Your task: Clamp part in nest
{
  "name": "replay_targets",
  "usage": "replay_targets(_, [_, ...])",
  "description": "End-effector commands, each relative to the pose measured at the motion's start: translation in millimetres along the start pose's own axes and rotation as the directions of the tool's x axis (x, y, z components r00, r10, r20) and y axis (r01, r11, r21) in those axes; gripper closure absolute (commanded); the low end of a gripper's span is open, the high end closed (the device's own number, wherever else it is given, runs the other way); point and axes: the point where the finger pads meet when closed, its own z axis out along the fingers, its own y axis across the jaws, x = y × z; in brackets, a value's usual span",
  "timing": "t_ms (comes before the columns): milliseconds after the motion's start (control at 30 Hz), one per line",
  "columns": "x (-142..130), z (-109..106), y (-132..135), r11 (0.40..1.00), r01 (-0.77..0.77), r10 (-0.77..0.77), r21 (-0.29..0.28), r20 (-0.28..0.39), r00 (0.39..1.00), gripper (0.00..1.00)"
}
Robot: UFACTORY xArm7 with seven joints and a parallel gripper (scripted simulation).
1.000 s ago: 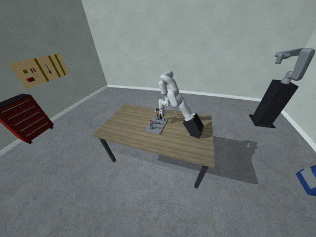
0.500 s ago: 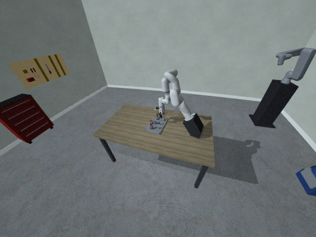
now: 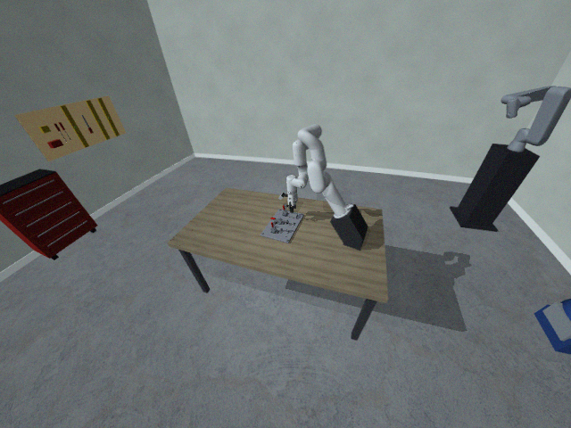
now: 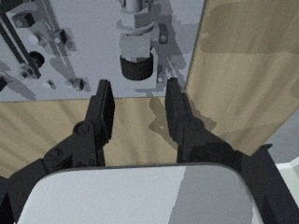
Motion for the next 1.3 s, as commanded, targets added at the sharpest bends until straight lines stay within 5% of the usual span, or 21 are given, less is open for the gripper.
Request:
replay_targets(0, [1,-4,0,1.000,0.000,0.000,0.000,-0.003,1.000,0.53])
replay_targets(700, [1,-105,0,1.000,0.000,0.000,0.000,-0.003,1.000,0.53])
replay_targets(1267, [8,-112,0,1.000,0.000,0.000,0.000,-0.003,1.000,0.53])
